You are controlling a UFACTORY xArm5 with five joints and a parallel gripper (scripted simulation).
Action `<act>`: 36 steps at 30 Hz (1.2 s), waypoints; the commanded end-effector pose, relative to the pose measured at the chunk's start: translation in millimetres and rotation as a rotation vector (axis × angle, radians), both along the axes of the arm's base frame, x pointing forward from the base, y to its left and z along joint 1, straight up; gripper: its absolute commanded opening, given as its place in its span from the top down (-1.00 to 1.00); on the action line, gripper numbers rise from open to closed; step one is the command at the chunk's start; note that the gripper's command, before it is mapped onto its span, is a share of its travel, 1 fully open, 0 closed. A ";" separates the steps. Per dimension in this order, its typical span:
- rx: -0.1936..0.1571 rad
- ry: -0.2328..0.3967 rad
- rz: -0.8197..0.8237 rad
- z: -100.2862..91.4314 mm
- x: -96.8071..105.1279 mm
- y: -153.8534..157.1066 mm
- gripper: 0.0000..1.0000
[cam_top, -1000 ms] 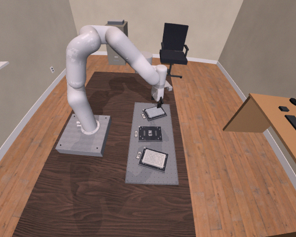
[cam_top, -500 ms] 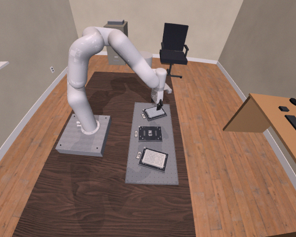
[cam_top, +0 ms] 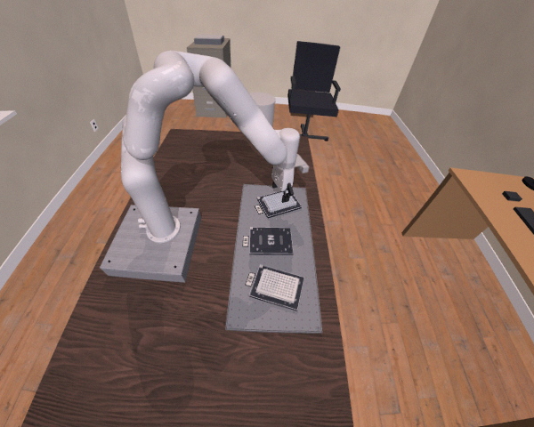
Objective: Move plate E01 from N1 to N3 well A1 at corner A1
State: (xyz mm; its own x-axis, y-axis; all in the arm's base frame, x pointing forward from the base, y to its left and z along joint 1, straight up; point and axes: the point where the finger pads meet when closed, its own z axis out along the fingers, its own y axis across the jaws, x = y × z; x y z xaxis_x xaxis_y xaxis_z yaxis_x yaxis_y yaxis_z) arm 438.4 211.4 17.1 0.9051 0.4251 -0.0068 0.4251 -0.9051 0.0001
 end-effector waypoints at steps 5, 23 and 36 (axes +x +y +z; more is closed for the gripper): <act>0.000 -0.004 0.000 -11.9 1.3 0.6 -1.00; 0.000 -0.004 0.000 -19.3 1.2 0.6 -1.00; 0.000 -0.004 0.000 -26.7 1.2 0.5 -1.00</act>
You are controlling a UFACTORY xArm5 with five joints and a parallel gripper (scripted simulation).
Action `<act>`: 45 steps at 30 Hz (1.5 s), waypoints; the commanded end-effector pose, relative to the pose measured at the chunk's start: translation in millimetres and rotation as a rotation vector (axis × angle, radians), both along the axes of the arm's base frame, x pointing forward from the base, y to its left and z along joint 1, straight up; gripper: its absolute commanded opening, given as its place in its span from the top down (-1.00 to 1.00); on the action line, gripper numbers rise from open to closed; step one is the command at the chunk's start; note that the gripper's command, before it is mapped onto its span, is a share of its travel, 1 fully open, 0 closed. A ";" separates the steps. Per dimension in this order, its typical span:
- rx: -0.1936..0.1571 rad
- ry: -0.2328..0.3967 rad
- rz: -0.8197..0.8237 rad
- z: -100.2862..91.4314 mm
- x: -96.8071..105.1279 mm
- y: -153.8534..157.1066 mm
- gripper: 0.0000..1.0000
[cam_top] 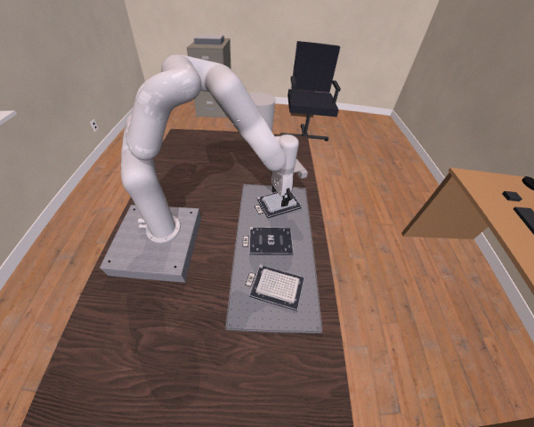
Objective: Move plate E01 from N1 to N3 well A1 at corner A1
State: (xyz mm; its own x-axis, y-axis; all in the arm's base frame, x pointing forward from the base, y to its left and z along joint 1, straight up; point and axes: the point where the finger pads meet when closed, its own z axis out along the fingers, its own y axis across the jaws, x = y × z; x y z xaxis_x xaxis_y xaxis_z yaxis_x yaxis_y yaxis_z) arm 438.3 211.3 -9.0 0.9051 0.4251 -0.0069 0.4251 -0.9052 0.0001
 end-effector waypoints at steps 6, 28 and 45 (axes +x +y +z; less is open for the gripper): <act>0.000 -0.004 0.000 -3.9 1.3 0.6 -1.00; 0.000 -0.004 0.000 -12.5 1.3 0.6 -1.00; 0.000 -0.004 0.000 -11.9 1.3 0.6 1.00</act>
